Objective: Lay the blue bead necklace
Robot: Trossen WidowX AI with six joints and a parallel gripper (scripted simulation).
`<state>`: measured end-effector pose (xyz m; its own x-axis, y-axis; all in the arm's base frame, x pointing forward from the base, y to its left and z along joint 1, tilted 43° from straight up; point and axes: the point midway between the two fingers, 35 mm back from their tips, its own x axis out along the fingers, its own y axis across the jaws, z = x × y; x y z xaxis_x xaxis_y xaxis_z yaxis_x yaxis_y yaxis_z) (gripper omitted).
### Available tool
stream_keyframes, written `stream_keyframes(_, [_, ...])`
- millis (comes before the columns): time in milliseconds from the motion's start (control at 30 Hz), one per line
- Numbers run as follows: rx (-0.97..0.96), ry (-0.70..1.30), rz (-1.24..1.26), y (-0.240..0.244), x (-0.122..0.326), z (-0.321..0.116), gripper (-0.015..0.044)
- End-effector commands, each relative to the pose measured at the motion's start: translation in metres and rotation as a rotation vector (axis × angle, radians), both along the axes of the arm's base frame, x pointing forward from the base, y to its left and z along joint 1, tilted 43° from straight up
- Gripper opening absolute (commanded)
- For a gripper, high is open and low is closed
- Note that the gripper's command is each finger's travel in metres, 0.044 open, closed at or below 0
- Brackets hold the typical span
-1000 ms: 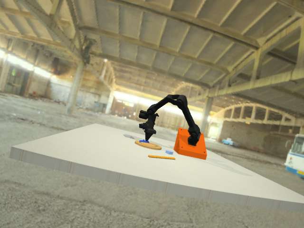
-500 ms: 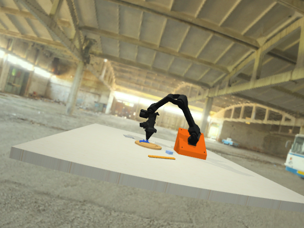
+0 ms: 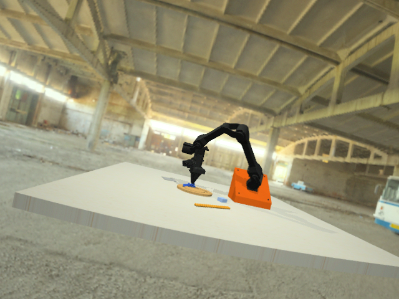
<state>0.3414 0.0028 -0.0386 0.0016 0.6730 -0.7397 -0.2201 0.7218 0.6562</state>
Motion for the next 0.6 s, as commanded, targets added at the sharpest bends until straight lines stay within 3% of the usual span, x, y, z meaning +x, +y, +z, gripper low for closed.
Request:
stream_keyframes(0, [0.004,0.006,-0.003,0.003,-0.002,0.001,0.0000])
stream_keyframes(567, [0.005,0.006,-0.003,0.014,-0.002,-0.011,0.0000])
